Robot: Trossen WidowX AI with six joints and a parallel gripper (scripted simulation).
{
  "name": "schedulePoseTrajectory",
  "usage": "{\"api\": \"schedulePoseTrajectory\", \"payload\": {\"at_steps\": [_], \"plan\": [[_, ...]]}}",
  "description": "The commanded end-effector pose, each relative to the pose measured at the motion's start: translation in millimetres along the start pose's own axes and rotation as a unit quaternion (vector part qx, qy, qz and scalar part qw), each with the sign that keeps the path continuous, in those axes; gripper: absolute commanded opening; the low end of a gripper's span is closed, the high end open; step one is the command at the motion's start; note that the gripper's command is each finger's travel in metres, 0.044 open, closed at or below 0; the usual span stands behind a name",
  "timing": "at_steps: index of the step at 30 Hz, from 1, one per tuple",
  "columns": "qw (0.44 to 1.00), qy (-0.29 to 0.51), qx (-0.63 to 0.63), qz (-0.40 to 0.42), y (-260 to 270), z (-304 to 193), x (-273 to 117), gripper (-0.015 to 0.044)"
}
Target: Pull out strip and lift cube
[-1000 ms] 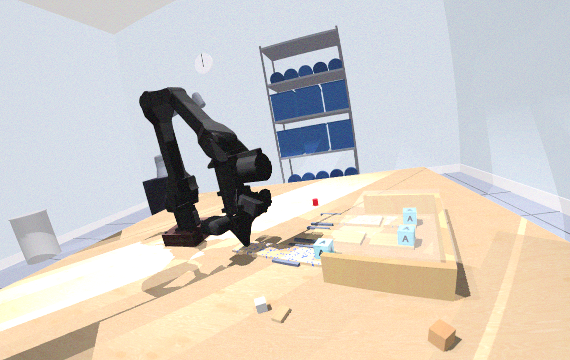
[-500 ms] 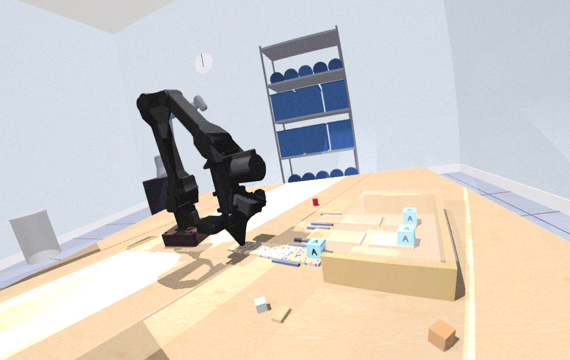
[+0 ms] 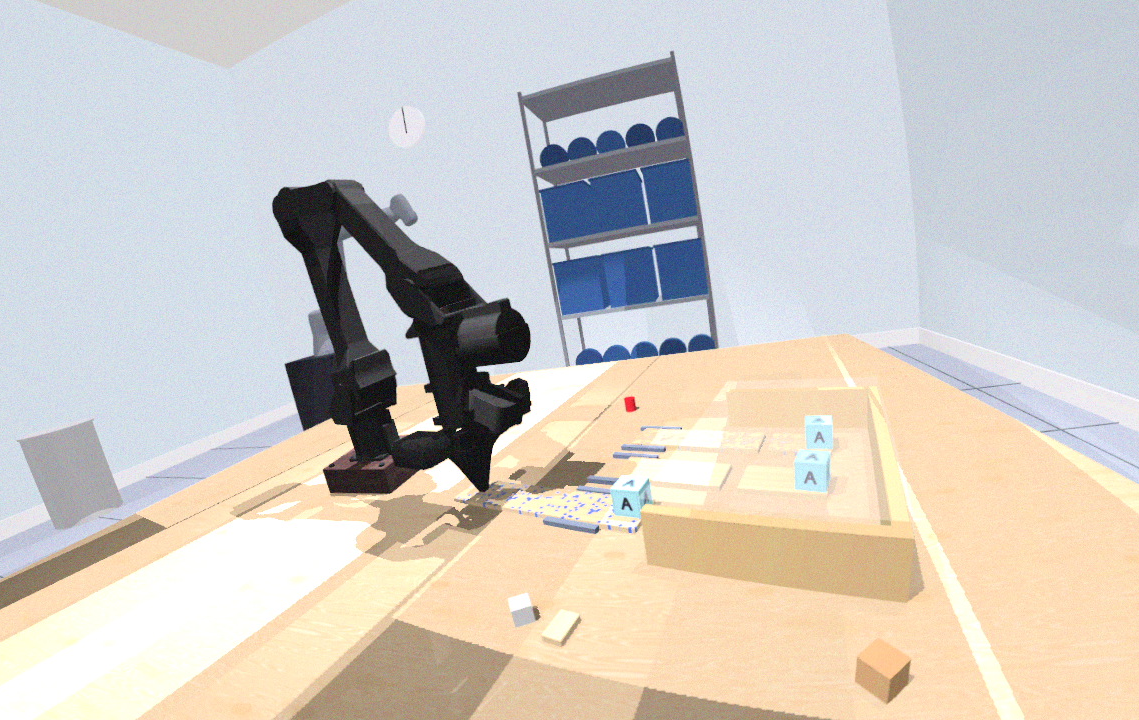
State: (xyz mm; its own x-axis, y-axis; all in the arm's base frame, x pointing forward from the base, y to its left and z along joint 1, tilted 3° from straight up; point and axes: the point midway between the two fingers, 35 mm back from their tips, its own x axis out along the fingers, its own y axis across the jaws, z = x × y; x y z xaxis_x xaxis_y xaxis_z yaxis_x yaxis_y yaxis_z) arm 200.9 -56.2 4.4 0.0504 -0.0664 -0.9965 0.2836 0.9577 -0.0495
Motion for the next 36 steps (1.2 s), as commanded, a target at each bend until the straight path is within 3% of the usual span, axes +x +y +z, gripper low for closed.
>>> {"api": "schedulePoseTrajectory", "payload": {"at_steps": [1, 17, 22, 29, 36], "plan": [[1.000, 0.015, 0.002, 0.001, 0.3, -10.5, 4.5, 0.0000], [1.000, 0.015, 0.002, 0.001, 0.3, -10.5, 4.5, 0.0000], [1.000, 0.014, 0.002, 0.001, 0.0, 2.5, -39.6, 0.0000], [1.000, 0.015, 0.002, 0.001, -0.5, 1.4, -42.1, 0.0000], [1.000, 0.014, -0.015, 0.001, 1.0, 26.5, -41.4, 0.0184]]}}
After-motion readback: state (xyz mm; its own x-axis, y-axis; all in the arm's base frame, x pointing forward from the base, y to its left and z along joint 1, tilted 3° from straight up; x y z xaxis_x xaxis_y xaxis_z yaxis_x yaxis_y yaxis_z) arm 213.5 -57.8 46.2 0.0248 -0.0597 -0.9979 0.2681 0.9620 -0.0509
